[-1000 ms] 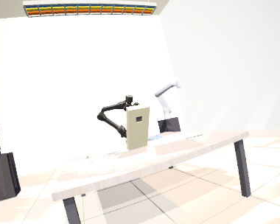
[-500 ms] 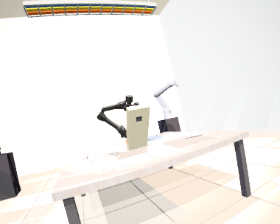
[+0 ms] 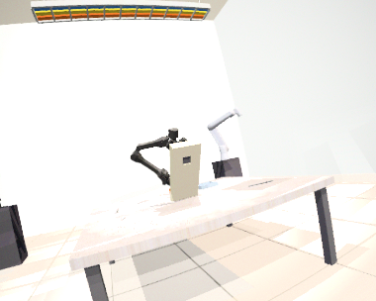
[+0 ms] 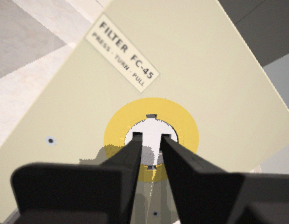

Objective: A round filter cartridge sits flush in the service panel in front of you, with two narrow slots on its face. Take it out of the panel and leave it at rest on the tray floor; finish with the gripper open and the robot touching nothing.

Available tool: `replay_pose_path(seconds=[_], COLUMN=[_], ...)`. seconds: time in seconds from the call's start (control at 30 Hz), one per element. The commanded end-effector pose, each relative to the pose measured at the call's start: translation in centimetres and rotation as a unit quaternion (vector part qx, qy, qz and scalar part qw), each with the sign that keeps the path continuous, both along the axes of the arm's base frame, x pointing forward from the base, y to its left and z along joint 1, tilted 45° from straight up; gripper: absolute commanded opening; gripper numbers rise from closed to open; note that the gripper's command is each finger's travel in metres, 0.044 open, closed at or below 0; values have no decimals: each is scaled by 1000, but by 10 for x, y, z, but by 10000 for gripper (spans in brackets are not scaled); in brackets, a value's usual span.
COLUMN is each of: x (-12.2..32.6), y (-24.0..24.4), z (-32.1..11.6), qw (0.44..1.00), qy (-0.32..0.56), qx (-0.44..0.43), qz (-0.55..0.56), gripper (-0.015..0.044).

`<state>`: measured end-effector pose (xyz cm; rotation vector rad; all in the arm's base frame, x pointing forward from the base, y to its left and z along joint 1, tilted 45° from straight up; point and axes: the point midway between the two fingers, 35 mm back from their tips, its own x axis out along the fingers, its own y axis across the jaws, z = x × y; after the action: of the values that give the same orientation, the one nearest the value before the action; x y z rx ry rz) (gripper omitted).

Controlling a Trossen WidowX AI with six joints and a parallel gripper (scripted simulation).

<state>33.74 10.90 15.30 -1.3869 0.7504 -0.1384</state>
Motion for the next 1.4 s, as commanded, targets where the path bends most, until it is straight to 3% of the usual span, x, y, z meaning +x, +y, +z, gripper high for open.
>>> replay_pose_path(seconds=[0.0, 0.87, 1.2, 1.37], x=[2, 7, 4, 5], y=[-1, -5, -2, -3], z=[-3, -6, -2, -4], qw=[1000, 1000, 1000, 1000], qy=[4, 4, 0, -9], qx=[0, 0, -4, 12], qz=[1, 1, 4, -4], gripper=[89, 89, 2, 0])
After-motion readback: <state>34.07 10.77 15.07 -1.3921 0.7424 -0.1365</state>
